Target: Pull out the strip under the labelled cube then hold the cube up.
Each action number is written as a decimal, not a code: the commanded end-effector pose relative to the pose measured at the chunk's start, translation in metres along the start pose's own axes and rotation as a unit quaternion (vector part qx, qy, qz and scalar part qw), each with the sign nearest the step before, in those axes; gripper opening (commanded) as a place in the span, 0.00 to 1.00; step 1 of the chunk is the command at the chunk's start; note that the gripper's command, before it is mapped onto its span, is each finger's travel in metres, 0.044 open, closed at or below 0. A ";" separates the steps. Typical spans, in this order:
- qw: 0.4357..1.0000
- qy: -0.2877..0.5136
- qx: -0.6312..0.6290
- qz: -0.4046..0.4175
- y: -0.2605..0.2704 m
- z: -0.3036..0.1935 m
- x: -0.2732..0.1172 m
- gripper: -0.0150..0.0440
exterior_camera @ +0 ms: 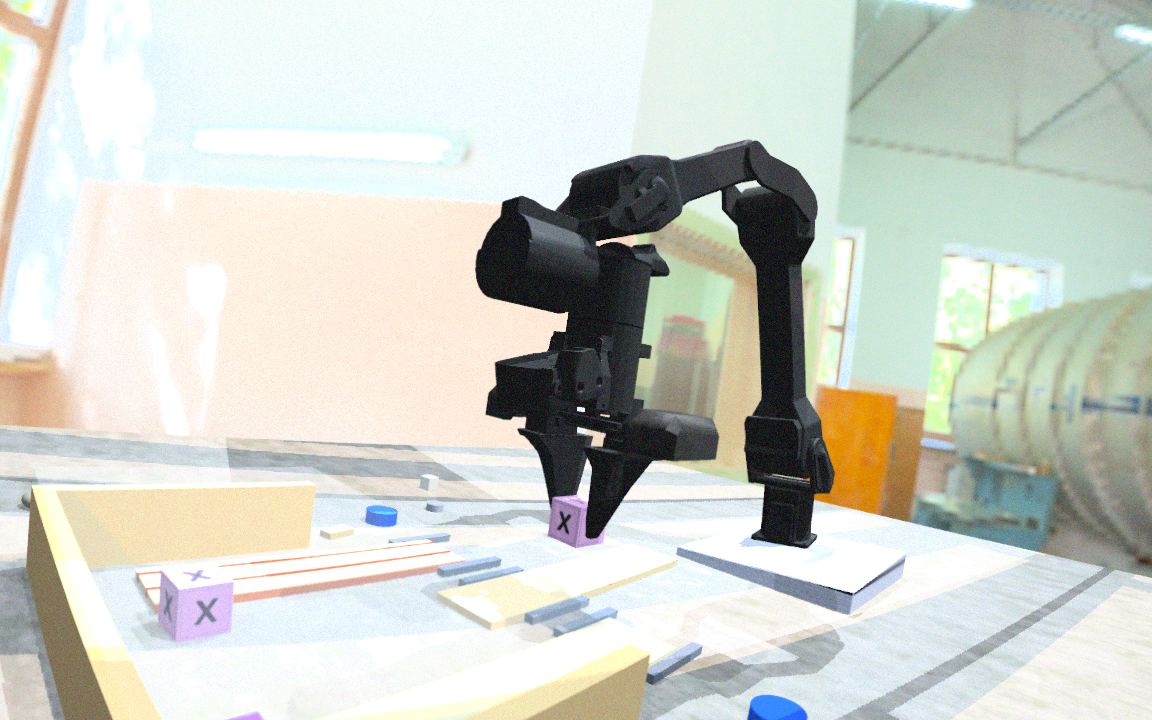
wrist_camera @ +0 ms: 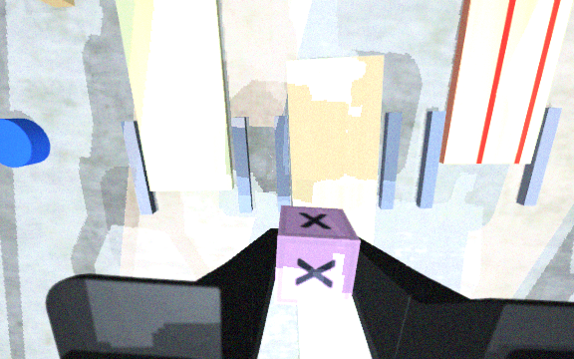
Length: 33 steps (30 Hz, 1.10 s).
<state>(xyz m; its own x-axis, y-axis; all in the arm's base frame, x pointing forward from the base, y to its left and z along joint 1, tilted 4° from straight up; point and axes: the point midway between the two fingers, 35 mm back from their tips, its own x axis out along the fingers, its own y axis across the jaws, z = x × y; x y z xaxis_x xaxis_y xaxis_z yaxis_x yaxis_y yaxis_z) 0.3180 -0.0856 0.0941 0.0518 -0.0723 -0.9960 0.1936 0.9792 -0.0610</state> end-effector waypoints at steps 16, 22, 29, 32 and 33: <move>1.000 -0.002 0.002 -0.002 0.002 -0.031 -0.036 0.25; 1.000 -0.002 0.002 -0.002 0.002 -0.031 -0.037 0.25; 1.000 -0.002 0.002 -0.002 0.002 -0.031 -0.037 0.25; 1.000 -0.002 0.002 -0.002 0.002 -0.031 -0.037 0.25; 1.000 -0.002 0.002 -0.002 0.002 -0.031 -0.037 0.25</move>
<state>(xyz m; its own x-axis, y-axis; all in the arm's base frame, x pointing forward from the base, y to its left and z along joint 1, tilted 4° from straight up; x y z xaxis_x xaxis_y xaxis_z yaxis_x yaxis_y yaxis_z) 0.2854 -0.0742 0.1257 0.0477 -0.0712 -0.9963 0.1932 0.9793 -0.0608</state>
